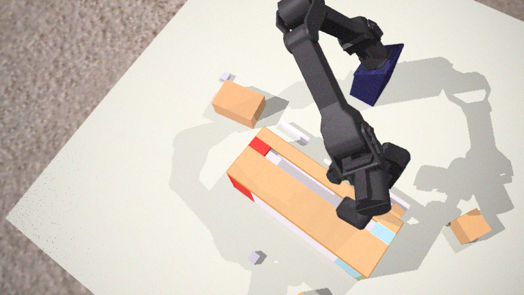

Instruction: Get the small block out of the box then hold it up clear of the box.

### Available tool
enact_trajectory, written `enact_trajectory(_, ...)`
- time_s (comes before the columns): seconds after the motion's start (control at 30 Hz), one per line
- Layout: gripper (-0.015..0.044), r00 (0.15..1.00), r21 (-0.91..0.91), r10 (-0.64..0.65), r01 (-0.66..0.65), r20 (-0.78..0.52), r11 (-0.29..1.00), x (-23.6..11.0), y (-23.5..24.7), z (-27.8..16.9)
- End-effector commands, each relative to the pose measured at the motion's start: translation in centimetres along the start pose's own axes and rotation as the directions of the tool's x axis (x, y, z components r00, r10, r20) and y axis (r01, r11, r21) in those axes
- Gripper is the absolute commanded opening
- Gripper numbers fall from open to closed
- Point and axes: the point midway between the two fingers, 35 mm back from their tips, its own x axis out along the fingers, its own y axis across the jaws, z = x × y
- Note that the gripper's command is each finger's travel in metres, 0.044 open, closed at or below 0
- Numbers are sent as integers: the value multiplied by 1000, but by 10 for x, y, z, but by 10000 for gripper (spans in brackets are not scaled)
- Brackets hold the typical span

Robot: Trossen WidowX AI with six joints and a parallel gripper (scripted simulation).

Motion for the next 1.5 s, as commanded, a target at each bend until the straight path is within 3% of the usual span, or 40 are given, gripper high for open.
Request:
enact_trajectory(0.0, 321, 1000, -113, 11, -10, 10, 994, -1, -2, -1)
enact_trajectory(0.07, 285, 999, -299, 22, -13, 27, 954, 0, -4, -4)
enact_trajectory(0.2, 285, 997, -675, 48, 8, 64, 738, 0, -8, -10)
enact_trajectory(0.33, 285, 992, -919, 75, 63, 99, 389, 1, -12, -16)
enact_trajectory(0.47, 285, 986, -990, 103, 136, 133, -26, 2, -15, -22)
enact_trajectory(0.73, 285, 974, -860, 144, 221, 174, -459, 4, -19, -29)
enact_trajectory(1.0, 285, 962, -569, 180, 268, 206, -777, 5, -23, -36)
enact_trajectory(1.23, 285, 951, -230, 210, 263, 228, -937, 5, -26, -41)
enact_trajectory(1.47, 285, 936, 144, 245, 214, 251, -966, 6, -29, -46)
